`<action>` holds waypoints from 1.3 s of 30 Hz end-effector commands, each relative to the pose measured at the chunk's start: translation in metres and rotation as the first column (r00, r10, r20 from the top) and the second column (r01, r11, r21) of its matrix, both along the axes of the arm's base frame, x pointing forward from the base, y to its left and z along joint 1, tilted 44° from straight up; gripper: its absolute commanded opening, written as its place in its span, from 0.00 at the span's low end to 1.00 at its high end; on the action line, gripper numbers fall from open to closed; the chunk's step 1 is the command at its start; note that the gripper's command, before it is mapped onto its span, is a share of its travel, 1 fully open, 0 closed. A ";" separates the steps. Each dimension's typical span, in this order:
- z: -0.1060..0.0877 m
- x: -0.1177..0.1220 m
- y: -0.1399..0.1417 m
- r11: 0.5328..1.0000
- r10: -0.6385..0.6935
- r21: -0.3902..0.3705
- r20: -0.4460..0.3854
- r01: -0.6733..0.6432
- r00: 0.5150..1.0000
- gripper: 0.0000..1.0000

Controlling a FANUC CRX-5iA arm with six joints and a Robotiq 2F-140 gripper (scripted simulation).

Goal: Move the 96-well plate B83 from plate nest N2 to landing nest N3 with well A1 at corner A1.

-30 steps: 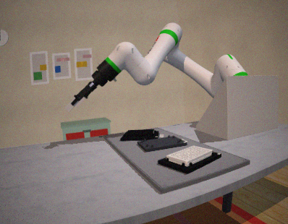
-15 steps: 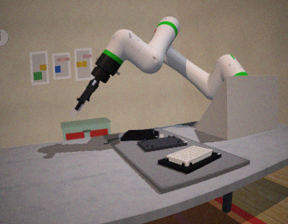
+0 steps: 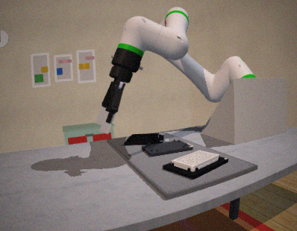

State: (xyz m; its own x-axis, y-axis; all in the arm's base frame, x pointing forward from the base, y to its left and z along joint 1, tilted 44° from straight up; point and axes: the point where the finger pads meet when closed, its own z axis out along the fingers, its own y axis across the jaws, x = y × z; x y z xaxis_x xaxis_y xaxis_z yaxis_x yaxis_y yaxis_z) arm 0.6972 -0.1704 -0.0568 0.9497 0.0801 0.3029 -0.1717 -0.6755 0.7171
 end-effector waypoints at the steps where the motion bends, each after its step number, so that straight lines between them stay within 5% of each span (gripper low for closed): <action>1: -0.042 -0.032 0.042 0.999 -0.030 0.023 -0.120 0.033 0.992 1.00; 5: -0.065 -0.055 0.065 0.999 -0.035 0.033 -0.184 0.042 0.982 1.00; 6: -0.083 -0.076 0.083 0.998 -0.038 0.042 -0.245 0.050 0.969 1.00; 8: -0.083 -0.076 0.083 0.998 -0.038 0.042 -0.245 0.050 0.969 1.00; 9: -0.103 -0.101 0.104 0.997 -0.040 0.048 -0.301 0.058 0.953 1.00; 16: -0.147 -0.172 0.154 0.995 -0.042 0.063 -0.456 0.079 0.889 1.00; 20: -0.162 -0.200 0.171 0.994 -0.042 0.066 -0.503 0.087 0.863 1.00; 26: -0.164 -0.205 0.174 0.994 -0.041 0.067 -0.511 0.088 0.859 1.00; 27: -0.164 -0.205 0.174 0.994 -0.041 0.067 -0.511 0.088 0.859 0.00; 39: -0.164 -0.205 0.174 0.994 -0.041 0.067 -0.511 0.088 0.859 0.00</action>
State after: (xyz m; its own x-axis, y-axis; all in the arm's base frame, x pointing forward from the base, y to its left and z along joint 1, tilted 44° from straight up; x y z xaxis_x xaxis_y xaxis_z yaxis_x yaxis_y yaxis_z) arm 0.4924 0.0032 -0.2209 0.9754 0.0091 -0.2204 0.1554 -0.7374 0.6573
